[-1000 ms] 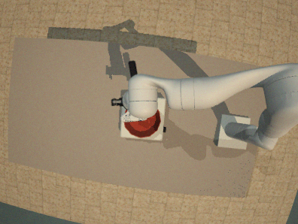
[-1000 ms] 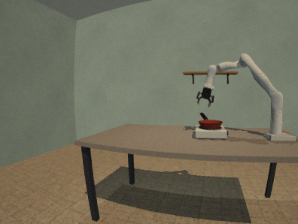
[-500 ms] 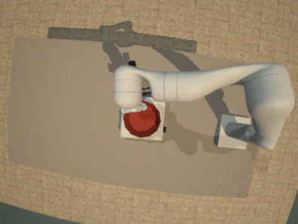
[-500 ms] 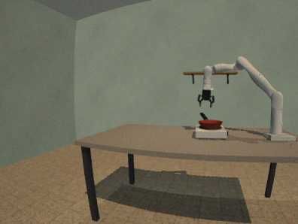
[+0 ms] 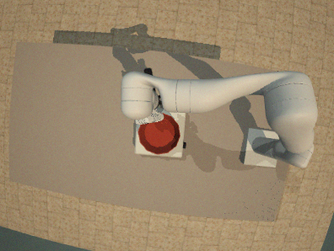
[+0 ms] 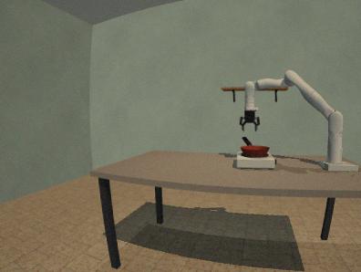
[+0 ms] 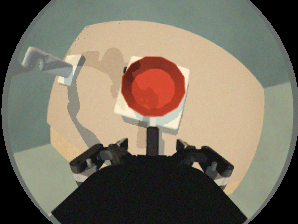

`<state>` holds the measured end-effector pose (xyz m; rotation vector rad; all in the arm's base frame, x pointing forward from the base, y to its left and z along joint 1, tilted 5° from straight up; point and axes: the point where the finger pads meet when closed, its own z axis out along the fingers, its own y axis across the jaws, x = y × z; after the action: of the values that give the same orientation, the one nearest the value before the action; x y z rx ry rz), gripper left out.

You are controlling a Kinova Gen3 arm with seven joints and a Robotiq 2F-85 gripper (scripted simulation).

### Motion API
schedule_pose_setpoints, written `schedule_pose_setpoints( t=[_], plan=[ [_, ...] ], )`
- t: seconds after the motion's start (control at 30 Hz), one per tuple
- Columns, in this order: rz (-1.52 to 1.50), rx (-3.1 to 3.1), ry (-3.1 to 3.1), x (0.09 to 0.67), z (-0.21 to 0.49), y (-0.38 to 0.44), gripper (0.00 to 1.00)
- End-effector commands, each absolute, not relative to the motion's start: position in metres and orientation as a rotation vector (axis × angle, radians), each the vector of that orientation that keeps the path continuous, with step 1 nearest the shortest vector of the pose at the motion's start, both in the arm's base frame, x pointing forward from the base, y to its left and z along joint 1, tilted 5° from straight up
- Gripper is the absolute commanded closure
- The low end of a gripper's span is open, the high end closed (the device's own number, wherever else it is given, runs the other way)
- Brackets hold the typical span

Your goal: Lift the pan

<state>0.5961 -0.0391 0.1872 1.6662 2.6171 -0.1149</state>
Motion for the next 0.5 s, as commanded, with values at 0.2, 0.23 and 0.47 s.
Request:
schedule_pose_setpoints(
  t=[0.2, 0.23, 0.47],
  plan=[
    [-0.119, 1.664, 2.62, 0.597, 0.187, -0.039, 0.0],
    [-0.119, 1.664, 2.62, 0.597, 0.187, -0.039, 0.0],
    [-0.119, 1.664, 2.621, 0.597, 0.176, -0.04, 0.0]
  ],
)
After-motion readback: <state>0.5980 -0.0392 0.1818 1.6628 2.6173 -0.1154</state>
